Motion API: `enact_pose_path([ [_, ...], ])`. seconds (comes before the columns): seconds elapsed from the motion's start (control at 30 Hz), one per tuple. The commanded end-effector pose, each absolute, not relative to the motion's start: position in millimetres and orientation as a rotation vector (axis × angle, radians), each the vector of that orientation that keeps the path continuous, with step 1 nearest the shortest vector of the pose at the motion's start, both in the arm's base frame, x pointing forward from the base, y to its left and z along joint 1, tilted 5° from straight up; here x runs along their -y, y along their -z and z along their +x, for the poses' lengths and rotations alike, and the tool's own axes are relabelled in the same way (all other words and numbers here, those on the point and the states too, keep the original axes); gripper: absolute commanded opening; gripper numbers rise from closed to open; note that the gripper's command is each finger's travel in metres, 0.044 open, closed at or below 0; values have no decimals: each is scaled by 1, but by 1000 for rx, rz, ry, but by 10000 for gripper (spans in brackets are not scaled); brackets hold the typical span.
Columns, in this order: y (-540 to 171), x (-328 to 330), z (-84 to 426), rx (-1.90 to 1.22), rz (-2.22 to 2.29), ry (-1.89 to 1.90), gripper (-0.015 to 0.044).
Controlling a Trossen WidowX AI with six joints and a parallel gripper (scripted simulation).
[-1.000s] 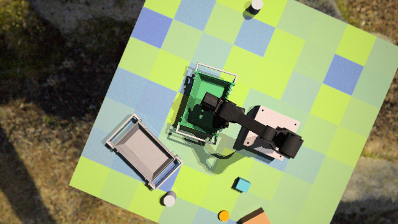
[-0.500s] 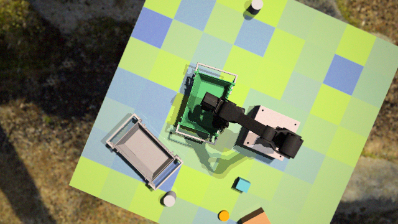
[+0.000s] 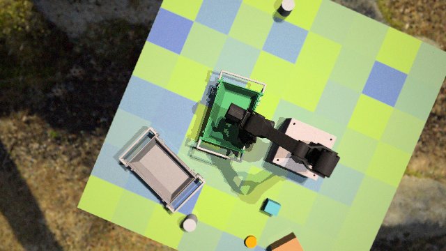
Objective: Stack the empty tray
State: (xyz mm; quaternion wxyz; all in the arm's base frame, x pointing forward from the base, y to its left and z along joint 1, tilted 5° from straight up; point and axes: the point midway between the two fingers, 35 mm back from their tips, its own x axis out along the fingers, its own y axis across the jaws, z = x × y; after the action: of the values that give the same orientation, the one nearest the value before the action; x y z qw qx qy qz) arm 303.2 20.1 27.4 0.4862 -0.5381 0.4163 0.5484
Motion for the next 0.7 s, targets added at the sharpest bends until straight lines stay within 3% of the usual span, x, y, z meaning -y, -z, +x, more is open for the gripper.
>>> enact_pose_path([
  [0.0, -22, -20, 299, -1035, -1298, -1352, 0],
  [0.53, -22, -20, 299, -1035, -1298, -1352, 0],
  [0.67, -22, -20, 299, -1035, -1298, -1352, 59],
])
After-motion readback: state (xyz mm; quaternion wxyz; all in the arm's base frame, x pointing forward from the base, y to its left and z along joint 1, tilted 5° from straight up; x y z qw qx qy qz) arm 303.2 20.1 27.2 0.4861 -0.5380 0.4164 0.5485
